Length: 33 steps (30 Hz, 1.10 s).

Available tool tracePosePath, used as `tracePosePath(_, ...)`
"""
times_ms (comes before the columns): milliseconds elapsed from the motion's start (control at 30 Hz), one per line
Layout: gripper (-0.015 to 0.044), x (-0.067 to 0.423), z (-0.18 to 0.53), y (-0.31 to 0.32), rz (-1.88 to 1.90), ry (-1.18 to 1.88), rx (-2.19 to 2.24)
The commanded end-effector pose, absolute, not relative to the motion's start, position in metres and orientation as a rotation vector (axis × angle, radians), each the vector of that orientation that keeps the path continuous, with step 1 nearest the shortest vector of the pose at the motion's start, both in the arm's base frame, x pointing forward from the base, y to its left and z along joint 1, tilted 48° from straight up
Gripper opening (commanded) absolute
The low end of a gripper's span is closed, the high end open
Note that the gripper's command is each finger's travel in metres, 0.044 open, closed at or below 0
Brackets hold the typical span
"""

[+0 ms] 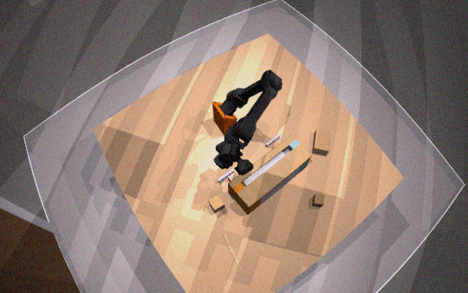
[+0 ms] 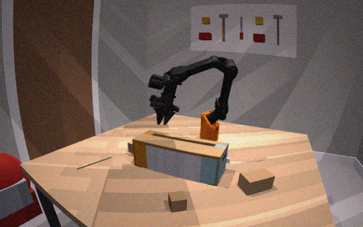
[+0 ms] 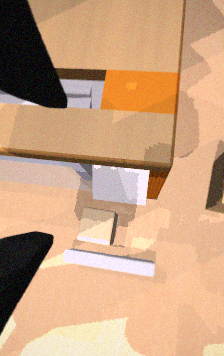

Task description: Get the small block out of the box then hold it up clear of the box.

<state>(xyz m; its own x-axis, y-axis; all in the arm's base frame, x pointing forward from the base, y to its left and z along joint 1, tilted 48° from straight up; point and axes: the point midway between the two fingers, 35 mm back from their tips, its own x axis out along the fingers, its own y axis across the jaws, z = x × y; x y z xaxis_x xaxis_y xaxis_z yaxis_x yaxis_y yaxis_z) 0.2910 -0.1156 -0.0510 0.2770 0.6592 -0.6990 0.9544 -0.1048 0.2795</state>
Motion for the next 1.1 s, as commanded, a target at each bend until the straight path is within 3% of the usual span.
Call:
tracePosePath(0, 0.0285, 0.2835, -0.0537, -0.1175, -1.248, 1.333, 2.621)
tracePosePath(367, 0.0285, 0.2803, -0.0537, -0.1211, -1.847, 1.101, 3.049)
tracePosePath(1067, 0.0285, 0.2807, -0.0559, -0.1194, -1.862, 1.093, 3.057)
